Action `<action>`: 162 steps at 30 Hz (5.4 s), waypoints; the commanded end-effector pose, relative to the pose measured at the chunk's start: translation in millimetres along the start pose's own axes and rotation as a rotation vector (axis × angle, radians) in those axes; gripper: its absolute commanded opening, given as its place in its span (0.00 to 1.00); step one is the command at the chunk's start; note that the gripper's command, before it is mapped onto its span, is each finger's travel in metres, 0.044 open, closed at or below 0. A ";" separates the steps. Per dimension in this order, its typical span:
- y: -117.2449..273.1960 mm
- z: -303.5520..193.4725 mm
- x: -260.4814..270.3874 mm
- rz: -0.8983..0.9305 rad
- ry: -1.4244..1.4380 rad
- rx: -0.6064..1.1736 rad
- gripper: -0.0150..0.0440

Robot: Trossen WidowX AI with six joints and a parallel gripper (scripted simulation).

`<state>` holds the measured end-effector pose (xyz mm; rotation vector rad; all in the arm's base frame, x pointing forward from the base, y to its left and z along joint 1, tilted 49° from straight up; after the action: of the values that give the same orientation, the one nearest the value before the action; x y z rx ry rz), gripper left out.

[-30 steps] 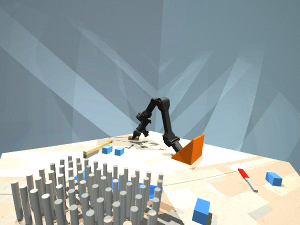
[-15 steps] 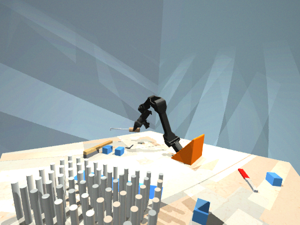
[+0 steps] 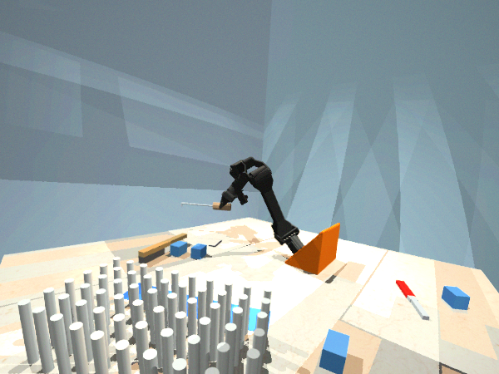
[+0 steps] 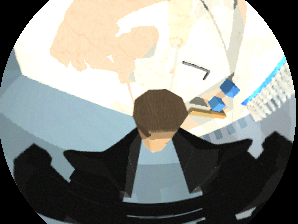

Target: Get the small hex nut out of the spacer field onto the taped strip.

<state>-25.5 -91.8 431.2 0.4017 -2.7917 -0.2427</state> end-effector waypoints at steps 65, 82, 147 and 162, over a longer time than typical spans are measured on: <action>-97.6 8.8 -79.6 -0.577 0.176 -0.314 0.25; -107.0 9.8 -126.6 -0.681 0.298 -0.389 0.25; -6.1 41.5 -307.3 -0.802 1.024 -0.304 0.25; 39.7 55.4 -328.1 -0.779 1.151 -0.169 0.25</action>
<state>246.4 44.4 297.8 1.1344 -1.3998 -0.3029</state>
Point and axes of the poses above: the point midway between the two fingers, 35 mm back from their tips, its own y axis back along the fingers, its own x axis across the jaws, z = x × y, the point moved 9 cm from there along y, back along the fingers, and after that the axes turned 13 degrees about -y, right-handed, at the moved point
